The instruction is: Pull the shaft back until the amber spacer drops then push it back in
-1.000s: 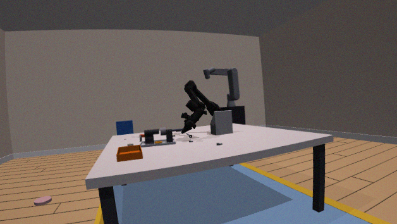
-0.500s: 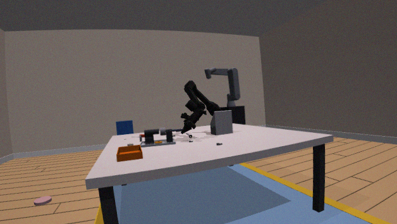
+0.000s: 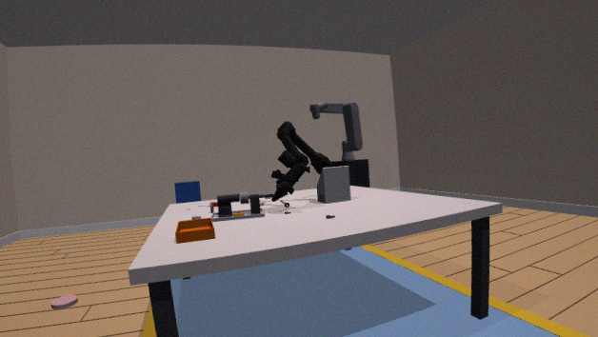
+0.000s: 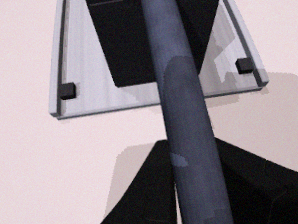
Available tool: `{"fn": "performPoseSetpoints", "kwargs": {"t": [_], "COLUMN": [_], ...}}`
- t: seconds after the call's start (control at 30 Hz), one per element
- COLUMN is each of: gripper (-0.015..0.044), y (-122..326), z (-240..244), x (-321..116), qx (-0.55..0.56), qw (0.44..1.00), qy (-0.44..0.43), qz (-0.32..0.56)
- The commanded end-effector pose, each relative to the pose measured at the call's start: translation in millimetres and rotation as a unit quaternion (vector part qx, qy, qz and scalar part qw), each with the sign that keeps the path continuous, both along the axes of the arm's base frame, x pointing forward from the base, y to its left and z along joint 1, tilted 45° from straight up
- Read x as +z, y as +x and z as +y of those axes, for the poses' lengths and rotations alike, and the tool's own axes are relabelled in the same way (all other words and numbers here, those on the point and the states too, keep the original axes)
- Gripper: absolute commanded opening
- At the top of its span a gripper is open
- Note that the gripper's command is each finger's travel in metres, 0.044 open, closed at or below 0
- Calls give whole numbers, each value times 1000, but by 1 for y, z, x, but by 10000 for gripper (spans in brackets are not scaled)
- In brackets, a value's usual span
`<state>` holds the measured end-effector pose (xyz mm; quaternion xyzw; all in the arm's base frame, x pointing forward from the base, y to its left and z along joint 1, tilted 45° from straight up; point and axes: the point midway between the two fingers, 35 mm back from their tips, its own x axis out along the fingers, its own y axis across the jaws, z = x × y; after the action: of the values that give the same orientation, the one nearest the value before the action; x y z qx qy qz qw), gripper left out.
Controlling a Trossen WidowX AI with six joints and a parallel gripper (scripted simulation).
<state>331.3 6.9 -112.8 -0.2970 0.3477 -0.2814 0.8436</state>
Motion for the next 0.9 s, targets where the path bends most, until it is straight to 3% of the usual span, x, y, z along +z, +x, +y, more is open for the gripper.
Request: {"fn": "performPoseSetpoints", "kwargs": {"t": [0.0, 0.87], "gripper": [0, 0], "y": [4, 12], "z": [1, -1], "x": [1, 2], "qx": [1, 1], "qw": [1000, 1000], "qy": [2, 2], "qz": [-3, -3]}}
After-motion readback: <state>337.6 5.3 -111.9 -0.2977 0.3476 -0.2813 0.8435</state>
